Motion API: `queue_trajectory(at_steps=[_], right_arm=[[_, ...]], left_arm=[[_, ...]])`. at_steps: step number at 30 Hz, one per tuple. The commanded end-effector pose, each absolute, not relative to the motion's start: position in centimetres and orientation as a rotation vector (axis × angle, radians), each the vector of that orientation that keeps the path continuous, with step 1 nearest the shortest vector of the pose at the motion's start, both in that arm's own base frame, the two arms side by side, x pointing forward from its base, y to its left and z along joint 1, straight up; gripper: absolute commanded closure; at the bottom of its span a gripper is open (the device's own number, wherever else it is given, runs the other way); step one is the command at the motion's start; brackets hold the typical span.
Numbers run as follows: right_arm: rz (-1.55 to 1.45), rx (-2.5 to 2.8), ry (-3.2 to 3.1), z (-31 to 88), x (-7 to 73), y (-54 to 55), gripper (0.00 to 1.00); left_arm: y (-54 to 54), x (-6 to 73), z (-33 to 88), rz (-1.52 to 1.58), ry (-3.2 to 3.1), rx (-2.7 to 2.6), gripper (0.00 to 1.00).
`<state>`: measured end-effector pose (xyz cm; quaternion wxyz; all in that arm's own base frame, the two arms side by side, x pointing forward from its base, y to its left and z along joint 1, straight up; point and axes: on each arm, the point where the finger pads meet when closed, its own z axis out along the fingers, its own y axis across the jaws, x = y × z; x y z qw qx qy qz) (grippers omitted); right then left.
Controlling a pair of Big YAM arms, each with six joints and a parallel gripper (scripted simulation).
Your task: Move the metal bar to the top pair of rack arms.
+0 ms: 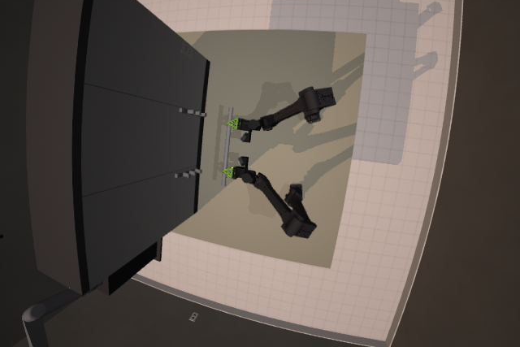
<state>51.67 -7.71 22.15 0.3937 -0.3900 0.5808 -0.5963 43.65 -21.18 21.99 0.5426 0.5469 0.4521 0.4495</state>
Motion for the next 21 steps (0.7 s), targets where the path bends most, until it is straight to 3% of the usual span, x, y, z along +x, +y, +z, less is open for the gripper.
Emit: queue_trajectory(at_steps=[1, 21], right_arm=[[-1.542, -0.92, 1.439, 25.35, 52.02, -8.65, 1.0], [-1.542, -0.92, 1.439, 25.56, 52.21, -8.77, 1.0]], left_arm=[[-21.13, 44.31, 24.5, 1.084, 1.065, 1.248, 1.0], [-21.22, 44.45, 25.4, 1.084, 1.065, 1.248, 1.0]])
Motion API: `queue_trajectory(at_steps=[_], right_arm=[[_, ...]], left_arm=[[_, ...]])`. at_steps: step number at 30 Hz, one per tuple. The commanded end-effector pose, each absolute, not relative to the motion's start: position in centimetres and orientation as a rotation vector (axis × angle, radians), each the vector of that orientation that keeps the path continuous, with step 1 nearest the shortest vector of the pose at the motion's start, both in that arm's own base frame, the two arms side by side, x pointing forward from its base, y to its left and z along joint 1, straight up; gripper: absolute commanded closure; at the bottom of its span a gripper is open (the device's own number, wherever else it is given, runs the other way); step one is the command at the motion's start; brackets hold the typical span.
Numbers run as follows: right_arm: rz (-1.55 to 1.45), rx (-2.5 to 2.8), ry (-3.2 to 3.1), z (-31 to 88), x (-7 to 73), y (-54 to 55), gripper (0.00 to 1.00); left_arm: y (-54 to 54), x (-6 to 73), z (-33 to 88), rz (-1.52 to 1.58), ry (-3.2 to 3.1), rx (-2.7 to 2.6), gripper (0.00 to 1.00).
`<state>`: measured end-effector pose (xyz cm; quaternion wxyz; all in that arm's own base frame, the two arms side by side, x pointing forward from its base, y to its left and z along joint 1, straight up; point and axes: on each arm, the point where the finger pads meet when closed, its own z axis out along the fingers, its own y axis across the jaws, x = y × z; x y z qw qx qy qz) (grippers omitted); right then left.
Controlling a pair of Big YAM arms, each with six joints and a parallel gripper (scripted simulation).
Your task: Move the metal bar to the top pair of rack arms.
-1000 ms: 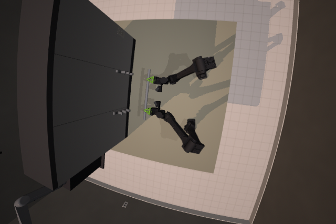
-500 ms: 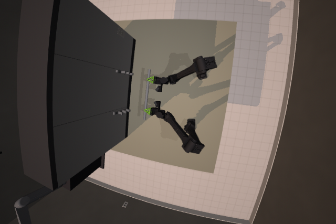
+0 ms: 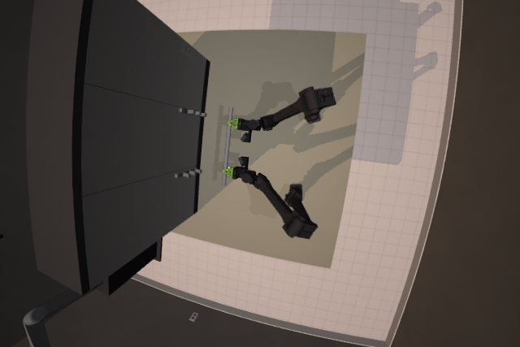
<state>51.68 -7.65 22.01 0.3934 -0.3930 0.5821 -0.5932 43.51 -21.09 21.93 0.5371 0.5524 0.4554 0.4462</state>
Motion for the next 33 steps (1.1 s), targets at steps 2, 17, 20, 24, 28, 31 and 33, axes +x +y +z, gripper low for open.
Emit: queue_trajectory(at_steps=[2, 17, 20, 24, 28, 31, 33], right_arm=[[-1.542, -0.92, 1.439, 25.59, 52.23, -8.78, 1.0], [-1.542, -0.92, 1.439, 25.86, 52.38, -8.92, 1.0], [-1.542, -0.92, 1.439, 25.94, 52.43, -8.96, 1.0], [-1.542, -0.92, 1.439, 26.06, 52.49, -9.02, 1.0], [-1.542, -0.92, 1.439, 26.18, 52.55, -9.07, 1.0], [-1.542, -0.92, 1.439, 26.22, 52.58, -9.09, 1.0], [-1.542, -0.92, 1.439, 26.31, 52.64, -9.12, 1.0]], left_arm=[[-21.23, 44.47, 25.44, 1.084, 1.065, 1.248, 1.0], [-21.32, 44.61, 25.75, 1.084, 1.065, 1.248, 1.0], [-21.35, 44.66, 25.85, 1.084, 1.065, 1.248, 1.0], [-21.39, 44.72, 25.98, 1.084, 1.065, 1.248, 1.0], [-21.43, 44.79, 26.1, 1.084, 1.065, 1.248, 1.0], [-21.44, 44.81, 26.15, 1.084, 1.065, 1.248, 1.0], [-21.45, 44.84, 26.23, 1.084, 1.065, 1.248, 1.0]])
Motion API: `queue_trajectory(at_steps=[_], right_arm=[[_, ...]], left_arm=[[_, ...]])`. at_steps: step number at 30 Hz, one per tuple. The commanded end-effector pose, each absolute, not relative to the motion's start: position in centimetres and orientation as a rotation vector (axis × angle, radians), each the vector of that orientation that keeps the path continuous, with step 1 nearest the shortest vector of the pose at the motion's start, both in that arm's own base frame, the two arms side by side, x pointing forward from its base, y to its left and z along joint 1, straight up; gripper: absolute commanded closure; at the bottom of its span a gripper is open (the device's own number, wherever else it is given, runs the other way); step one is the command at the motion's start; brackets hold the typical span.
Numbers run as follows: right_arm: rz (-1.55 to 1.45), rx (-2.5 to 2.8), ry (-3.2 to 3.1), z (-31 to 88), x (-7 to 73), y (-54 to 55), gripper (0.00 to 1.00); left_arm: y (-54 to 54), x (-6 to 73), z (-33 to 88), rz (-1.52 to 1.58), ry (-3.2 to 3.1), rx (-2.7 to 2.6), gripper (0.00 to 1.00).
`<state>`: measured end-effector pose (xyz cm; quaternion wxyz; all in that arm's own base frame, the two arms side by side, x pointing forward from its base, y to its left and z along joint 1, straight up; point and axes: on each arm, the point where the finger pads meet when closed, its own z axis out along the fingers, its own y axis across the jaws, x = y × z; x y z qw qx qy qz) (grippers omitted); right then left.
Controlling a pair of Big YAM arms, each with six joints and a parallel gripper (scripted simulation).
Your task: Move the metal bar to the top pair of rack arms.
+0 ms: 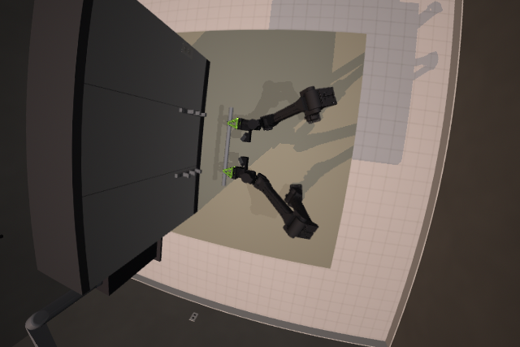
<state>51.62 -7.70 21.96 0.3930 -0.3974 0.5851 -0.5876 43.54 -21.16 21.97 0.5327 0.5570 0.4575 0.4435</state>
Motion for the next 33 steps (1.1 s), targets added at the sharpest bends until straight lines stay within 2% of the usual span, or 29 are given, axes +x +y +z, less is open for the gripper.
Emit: queue_trajectory(at_steps=[1, 33], right_arm=[[-1.542, -0.92, 1.439, 26.3, 52.7, -9.1, 1.0], [-1.542, -0.92, 1.439, 28.5, 53.2, -9.3, 1.0]], left_arm=[[-21.5, 44.9, 26.3, 1.084, 1.065, 1.248, 1.0], [-21.4, 45.1, 28.3, 1.084, 1.065, 1.248, 1.0]])
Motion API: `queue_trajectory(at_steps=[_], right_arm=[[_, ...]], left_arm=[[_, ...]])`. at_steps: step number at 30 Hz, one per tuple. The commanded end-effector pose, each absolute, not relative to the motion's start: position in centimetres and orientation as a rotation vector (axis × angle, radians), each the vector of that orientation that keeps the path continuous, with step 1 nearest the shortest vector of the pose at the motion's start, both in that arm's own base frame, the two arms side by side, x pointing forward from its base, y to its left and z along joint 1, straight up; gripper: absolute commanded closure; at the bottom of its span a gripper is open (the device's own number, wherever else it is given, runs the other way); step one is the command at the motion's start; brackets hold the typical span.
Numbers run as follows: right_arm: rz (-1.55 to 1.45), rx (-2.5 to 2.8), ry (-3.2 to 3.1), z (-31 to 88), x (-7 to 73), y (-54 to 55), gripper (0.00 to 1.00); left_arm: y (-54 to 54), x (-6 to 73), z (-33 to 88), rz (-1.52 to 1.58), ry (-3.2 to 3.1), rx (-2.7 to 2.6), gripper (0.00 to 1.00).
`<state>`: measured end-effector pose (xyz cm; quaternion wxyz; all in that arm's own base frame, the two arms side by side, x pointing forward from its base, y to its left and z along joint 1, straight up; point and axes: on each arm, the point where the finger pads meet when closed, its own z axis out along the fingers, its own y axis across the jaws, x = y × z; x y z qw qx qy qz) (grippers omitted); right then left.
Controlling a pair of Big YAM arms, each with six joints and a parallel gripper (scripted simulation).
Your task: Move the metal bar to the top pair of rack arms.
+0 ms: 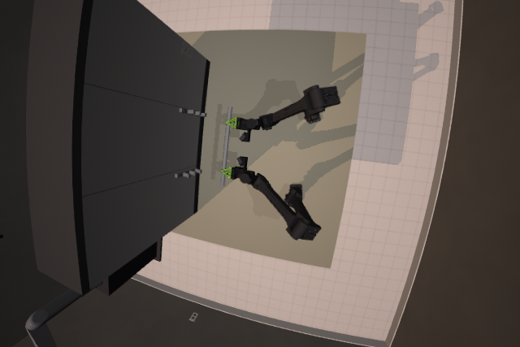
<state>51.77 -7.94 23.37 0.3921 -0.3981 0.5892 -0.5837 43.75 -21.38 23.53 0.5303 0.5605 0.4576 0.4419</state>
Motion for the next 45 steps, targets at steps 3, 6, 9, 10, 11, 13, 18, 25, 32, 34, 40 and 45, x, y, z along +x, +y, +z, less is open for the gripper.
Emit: queue_trajectory(at_steps=[3, 6, 9, 10, 11, 13, 18, 25, 32, 34, 40, 45], right_arm=[[-1.542, -0.92, 1.439, 28.8, 53.3, -9.3, 1.0], [-1.542, -0.92, 1.439, 29.1, 53.3, -9.3, 1.0], [-1.542, -0.92, 1.439, 29.4, 53.3, -9.3, 1.0], [-1.542, -0.92, 1.439, 29.5, 53.3, -9.3, 1.0], [-1.542, -0.92, 1.439, 29.6, 53.3, -9.3, 1.0], [-1.542, -0.92, 1.439, 29.8, 53.3, -9.3, 1.0], [-1.542, -0.92, 1.439, 30.1, 53.3, -9.2, 1.0], [-1.542, -0.92, 1.439, 30.8, 53.4, -9.2, 1.0], [-1.542, -0.92, 1.439, 31.3, 53.4, -9.2, 1.0], [-1.542, -0.92, 1.439, 31.5, 53.4, -9.2, 1.0], [-1.542, -0.92, 1.439, 32.1, 53.4, -9.1, 1.0], [-1.542, -0.92, 1.439, 32.6, 53.4, -9.1, 1.0]], left_arm=[[-21.4, 45.1, 28.6, 1.084, 1.065, 1.248, 1.0], [-21.4, 45.1, 28.9, 1.084, 1.065, 1.248, 1.0], [-21.4, 45.1, 29.1, 1.084, 1.065, 1.248, 1.0], [-21.4, 45.1, 29.2, 1.084, 1.065, 1.248, 1.0], [-21.4, 45.1, 29.3, 1.084, 1.065, 1.248, 1.0], [-21.3, 45.1, 29.5, 1.084, 1.065, 1.248, 1.0], [-21.3, 45.1, 29.8, 1.084, 1.065, 1.248, 1.0], [-21.3, 45.0, 30.4, 1.084, 1.065, 1.248, 1.0], [-21.2, 45.0, 30.9, 1.084, 1.065, 1.248, 1.0], [-21.2, 45.0, 31.1, 1.084, 1.065, 1.248, 1.0], [-21.2, 45.0, 31.7, 1.084, 1.065, 1.248, 1.0], [-21.2, 45.0, 32.1, 1.084, 1.065, 1.248, 1.0]])
